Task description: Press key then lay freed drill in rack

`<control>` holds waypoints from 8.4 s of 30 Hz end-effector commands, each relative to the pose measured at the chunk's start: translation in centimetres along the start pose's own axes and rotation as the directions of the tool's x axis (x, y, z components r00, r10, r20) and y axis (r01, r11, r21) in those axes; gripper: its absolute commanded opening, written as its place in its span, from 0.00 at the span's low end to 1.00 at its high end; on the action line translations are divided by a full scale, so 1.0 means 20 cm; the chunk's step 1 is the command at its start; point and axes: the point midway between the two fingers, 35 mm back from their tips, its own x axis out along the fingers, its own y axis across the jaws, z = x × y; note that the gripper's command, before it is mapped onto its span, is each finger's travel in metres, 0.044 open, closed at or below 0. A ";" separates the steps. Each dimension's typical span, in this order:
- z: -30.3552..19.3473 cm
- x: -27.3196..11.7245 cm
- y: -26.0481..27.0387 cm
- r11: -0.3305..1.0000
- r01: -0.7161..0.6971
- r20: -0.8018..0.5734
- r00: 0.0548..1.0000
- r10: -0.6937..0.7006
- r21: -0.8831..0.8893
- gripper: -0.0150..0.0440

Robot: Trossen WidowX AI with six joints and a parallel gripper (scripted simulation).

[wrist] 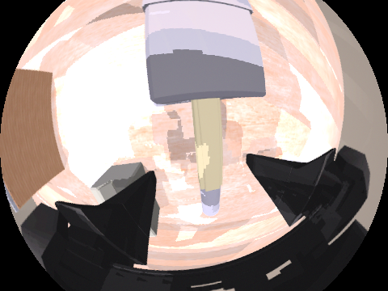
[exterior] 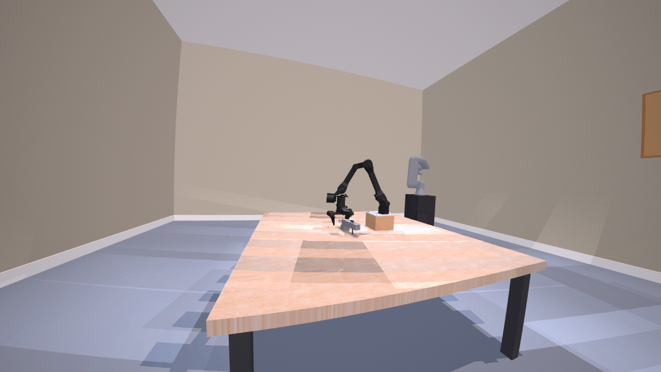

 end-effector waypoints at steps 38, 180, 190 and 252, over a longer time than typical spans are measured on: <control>0.01 -0.01 0.01 1.000 -0.001 0.004 1.000 0.001 0.005 0.25; -0.33 -0.17 0.04 1.000 -0.002 -0.002 1.000 0.002 0.005 0.25; -0.33 -0.19 0.04 1.000 -0.002 -0.002 1.000 0.002 0.005 0.25; -0.38 -0.23 0.38 1.000 -0.007 -0.003 1.000 0.007 0.005 0.25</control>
